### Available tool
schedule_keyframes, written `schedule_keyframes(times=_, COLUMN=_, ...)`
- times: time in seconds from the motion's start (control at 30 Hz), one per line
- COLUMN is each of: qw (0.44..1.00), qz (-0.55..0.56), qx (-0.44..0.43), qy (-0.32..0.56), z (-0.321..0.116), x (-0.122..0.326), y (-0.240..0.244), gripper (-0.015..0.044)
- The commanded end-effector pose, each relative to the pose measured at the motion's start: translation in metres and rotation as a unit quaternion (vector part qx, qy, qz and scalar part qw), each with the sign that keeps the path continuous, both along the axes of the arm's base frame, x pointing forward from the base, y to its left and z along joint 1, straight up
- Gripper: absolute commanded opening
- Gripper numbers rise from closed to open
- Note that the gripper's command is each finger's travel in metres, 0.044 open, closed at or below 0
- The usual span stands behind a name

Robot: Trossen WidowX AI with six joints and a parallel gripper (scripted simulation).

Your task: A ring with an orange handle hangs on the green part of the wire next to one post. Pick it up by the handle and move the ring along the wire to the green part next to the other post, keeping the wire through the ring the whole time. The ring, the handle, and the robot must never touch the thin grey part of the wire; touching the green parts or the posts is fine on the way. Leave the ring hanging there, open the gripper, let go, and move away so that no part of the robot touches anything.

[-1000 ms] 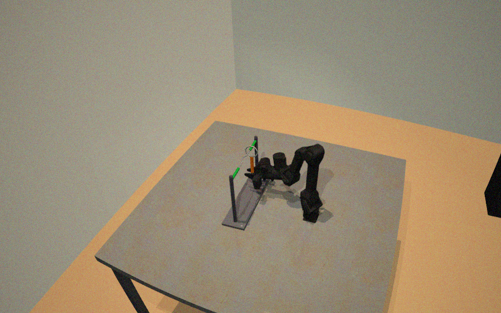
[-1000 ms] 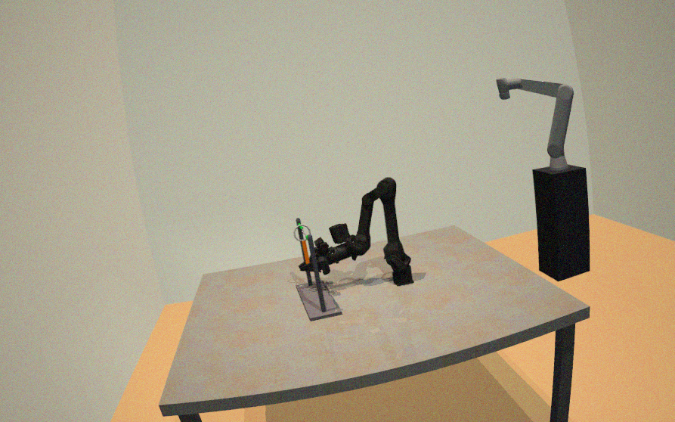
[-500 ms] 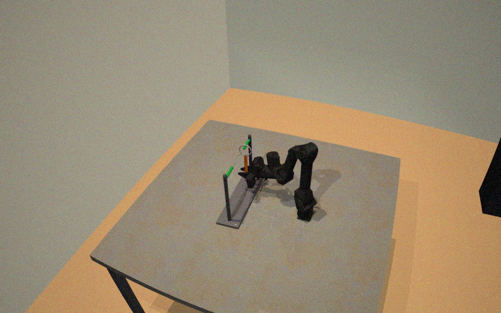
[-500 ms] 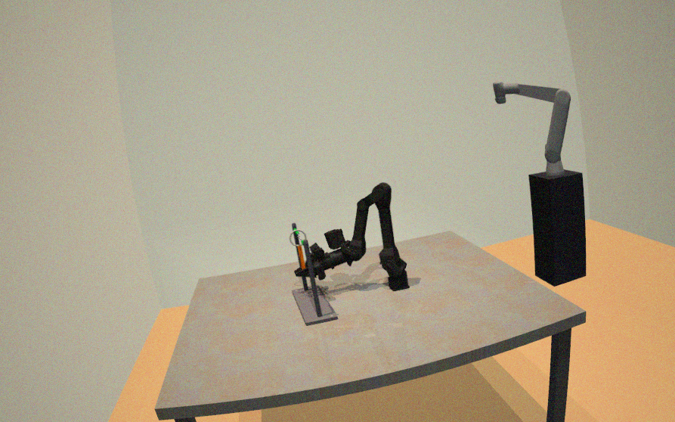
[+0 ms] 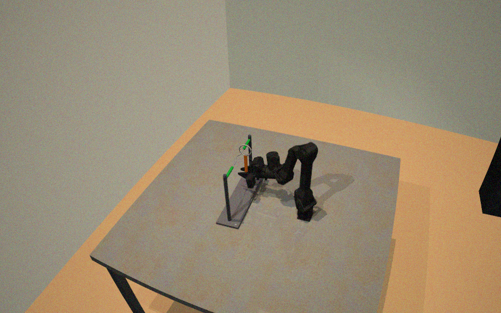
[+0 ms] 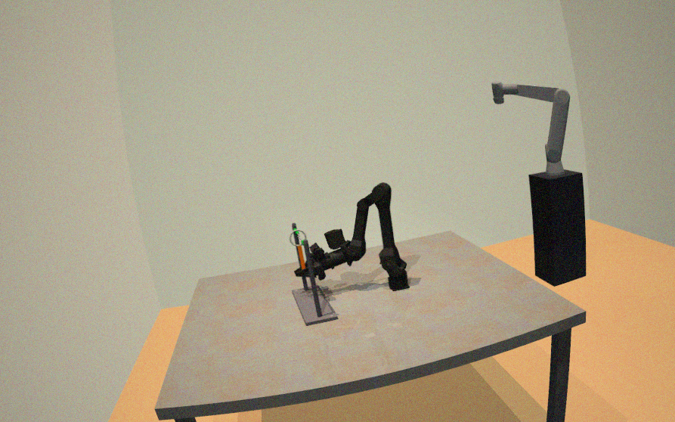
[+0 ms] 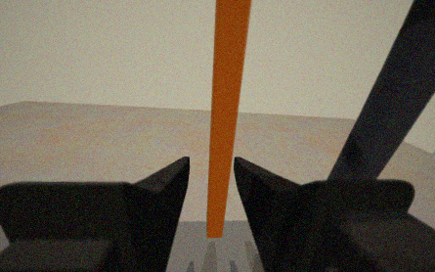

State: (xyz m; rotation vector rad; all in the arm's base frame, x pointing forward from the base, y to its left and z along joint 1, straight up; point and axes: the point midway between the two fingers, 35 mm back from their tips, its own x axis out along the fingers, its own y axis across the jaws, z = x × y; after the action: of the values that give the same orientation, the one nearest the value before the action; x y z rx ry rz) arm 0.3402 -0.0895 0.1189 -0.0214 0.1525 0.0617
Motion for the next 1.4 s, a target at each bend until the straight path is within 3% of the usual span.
schedule_keyframes(times=0.0, qw=1.0, qz=-0.003, qx=0.003, qy=0.002, z=-0.002, x=0.0, y=-0.001, gripper=0.016)
schedule_keyframes(times=0.4, qw=1.0, qz=0.0, qx=0.0, qy=0.0, z=0.0, x=0.0, y=0.0, gripper=-0.015)
schedule_keyframes(times=1.37, qw=1.0, qz=0.001, qx=0.001, qy=0.0, z=0.021, x=0.0, y=-0.003, gripper=-0.015)
